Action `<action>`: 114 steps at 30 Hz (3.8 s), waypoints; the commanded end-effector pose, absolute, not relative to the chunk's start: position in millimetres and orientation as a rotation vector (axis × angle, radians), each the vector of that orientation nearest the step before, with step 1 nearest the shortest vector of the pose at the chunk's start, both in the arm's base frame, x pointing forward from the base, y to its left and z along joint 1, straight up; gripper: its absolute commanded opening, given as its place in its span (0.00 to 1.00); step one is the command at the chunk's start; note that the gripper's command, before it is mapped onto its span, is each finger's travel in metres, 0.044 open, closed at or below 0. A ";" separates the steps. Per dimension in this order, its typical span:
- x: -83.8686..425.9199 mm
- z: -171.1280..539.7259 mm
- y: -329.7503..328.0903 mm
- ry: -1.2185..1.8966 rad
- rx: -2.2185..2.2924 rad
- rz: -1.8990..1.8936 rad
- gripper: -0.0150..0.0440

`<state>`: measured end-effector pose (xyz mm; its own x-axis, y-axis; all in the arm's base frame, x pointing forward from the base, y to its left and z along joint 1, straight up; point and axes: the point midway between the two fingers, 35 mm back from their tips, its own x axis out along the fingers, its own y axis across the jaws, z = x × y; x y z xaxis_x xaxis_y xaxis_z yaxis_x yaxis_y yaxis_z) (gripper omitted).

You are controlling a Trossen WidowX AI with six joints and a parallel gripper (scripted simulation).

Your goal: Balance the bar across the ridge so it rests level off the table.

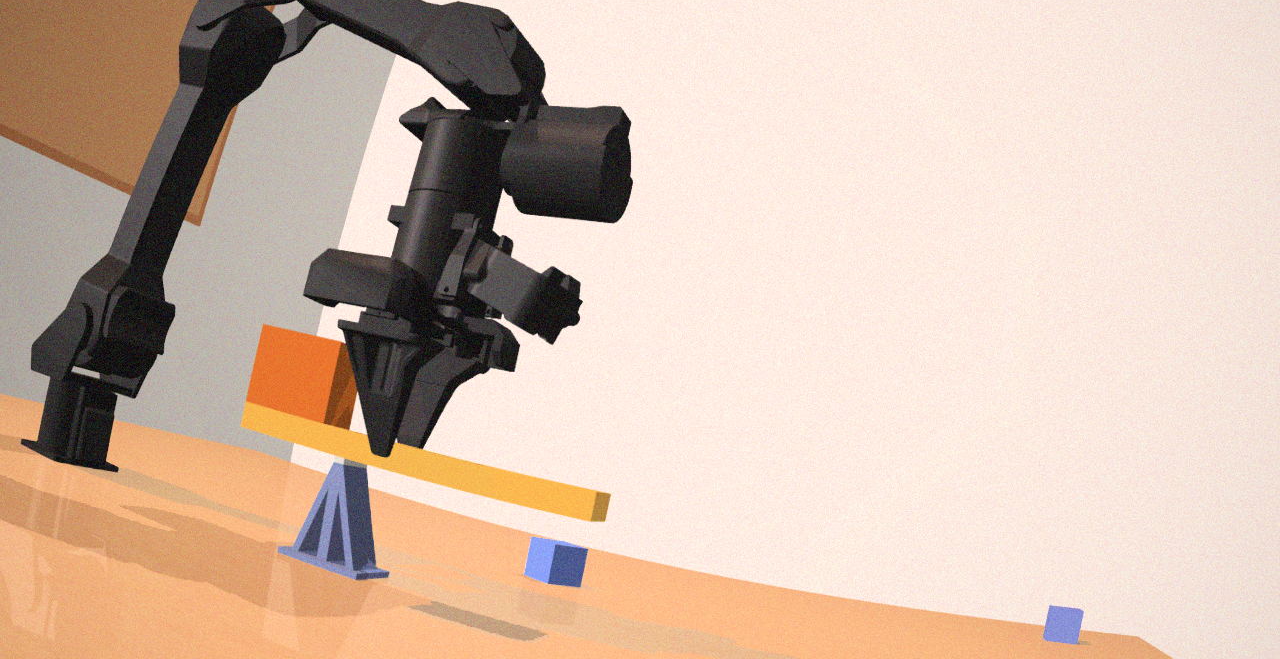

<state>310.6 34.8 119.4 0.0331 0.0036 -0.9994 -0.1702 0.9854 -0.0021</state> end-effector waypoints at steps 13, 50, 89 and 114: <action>310.6 119.4 34.8 1.533 -0.133 0.134 0.25; 310.6 119.4 34.8 1.533 -0.133 0.134 0.54; 311.6 126.5 34.9 1.532 -0.133 0.134 1.00; 306.8 219.0 34.5 1.517 -0.132 0.135 1.00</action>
<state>307.1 34.4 218.9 0.0518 0.0057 -0.9986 -0.1702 0.9854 -0.0032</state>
